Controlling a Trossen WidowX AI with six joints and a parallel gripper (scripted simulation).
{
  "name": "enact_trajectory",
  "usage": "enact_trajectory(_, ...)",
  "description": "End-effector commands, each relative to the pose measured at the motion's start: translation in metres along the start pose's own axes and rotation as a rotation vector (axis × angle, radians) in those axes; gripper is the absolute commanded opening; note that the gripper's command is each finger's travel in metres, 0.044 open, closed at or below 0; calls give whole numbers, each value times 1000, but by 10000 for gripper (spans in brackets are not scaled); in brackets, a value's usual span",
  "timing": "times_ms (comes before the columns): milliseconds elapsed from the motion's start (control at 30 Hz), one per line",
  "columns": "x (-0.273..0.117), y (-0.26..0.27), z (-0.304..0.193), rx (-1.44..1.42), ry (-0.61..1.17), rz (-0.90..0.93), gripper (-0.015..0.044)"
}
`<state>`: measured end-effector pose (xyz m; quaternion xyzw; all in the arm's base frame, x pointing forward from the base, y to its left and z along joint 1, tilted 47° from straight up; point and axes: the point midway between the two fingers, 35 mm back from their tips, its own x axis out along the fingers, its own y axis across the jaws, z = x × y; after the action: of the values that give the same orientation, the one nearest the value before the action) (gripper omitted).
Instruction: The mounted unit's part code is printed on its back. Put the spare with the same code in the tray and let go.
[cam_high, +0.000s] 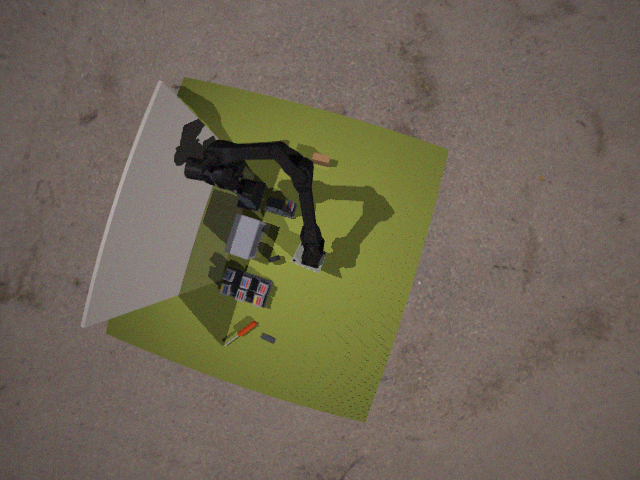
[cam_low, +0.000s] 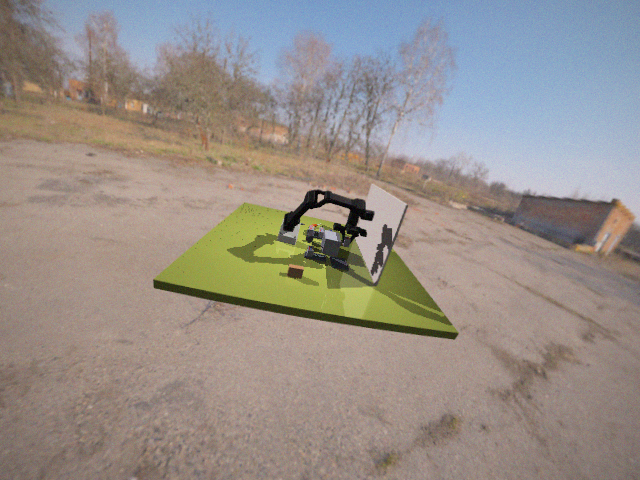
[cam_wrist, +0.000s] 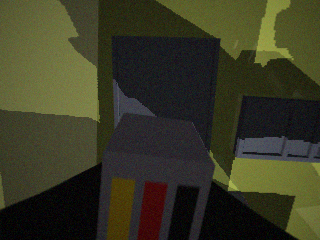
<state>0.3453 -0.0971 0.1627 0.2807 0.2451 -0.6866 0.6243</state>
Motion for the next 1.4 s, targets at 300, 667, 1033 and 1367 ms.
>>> enact_trajectory(300,11,0,0,-3,-3,-3,0)
enact_trajectory(667,20,1,0,-2,-3,-4,0)
enact_trajectory(1033,30,1,0,-2,-3,-5,0)
enact_trajectory(1367,38,1,1,-1,-3,-7,0)
